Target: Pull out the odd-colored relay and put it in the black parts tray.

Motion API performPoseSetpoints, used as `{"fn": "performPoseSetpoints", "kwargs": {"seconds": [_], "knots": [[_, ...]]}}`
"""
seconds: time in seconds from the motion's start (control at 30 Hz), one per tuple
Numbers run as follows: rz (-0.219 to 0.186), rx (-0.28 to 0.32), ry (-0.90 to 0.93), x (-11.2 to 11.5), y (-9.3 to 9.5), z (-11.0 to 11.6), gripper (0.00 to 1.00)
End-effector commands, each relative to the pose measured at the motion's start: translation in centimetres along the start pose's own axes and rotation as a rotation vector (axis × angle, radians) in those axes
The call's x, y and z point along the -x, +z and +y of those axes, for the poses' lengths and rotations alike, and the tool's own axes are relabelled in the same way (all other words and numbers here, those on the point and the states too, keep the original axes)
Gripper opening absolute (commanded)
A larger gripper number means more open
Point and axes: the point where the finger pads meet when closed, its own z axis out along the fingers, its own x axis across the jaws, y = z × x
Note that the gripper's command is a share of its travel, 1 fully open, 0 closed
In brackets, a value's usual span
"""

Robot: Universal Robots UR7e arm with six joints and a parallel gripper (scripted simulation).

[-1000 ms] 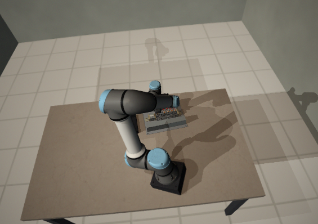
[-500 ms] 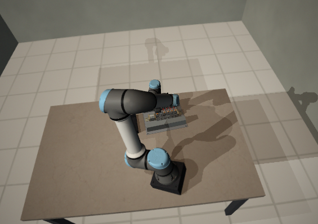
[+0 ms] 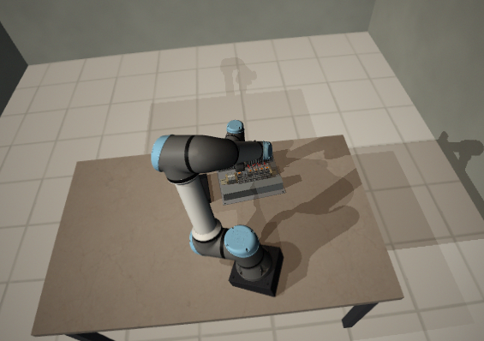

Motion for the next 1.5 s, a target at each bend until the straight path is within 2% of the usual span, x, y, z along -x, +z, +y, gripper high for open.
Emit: {"fn": "performPoseSetpoints", "kwargs": {"seconds": [0.0,0.93,1.47], "knots": [[0.009,0.0,0.0,-0.01,0.06,0.04,0.0],[0.058,0.0,0.0,0.13,0.03,0.04,0.0],[0.069,0.0,0.0,0.17,0.02,0.04,0.0]]}}
